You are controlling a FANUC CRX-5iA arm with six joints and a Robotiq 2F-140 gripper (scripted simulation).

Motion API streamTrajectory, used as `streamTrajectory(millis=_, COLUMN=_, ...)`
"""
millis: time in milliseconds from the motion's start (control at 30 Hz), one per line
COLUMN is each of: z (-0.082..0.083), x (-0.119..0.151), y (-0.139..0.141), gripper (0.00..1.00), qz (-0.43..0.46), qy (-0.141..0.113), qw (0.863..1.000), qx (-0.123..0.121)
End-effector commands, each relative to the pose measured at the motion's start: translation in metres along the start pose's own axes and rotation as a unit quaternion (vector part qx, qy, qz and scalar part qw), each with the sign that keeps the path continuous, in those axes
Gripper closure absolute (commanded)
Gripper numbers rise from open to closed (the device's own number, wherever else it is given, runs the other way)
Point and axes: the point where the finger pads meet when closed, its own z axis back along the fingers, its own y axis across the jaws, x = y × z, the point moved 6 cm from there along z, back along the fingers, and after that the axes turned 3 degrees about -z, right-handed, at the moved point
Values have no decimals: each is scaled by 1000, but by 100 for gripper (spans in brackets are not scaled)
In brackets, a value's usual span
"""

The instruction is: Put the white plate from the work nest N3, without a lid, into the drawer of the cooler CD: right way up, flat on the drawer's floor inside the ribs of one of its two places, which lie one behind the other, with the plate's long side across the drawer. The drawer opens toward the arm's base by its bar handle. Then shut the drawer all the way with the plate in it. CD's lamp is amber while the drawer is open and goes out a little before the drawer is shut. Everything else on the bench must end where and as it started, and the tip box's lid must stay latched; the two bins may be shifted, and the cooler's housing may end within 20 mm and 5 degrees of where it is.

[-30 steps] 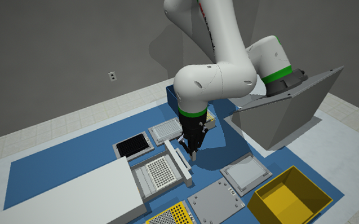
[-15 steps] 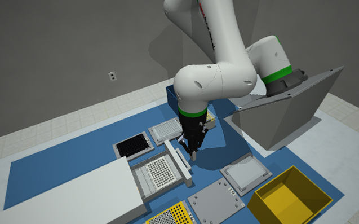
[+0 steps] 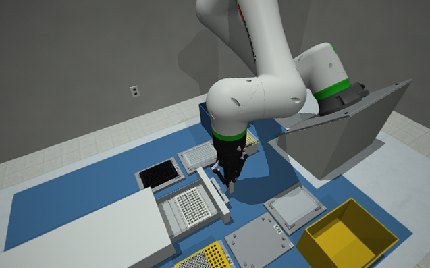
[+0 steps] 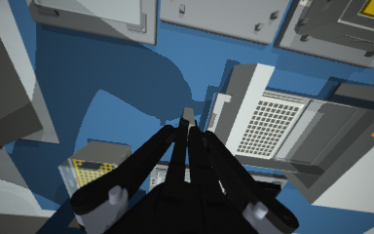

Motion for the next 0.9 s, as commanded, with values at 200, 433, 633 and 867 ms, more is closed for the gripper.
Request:
streamTrajectory(millis=200, z=0, x=-1, y=9, gripper=100, qz=0, qy=0, qw=1000, qx=0)
streamTrajectory(millis=433, z=0, x=-1, y=18, gripper=100, qz=0, qy=0, qw=1000, qx=0)
streamTrajectory(millis=633, z=0, x=-1, y=23, gripper=100, qz=0, qy=0, qw=1000, qx=0)
streamTrajectory(millis=867, z=0, x=-2, y=33, gripper=100, qz=0, qy=0, qw=1000, qx=0)
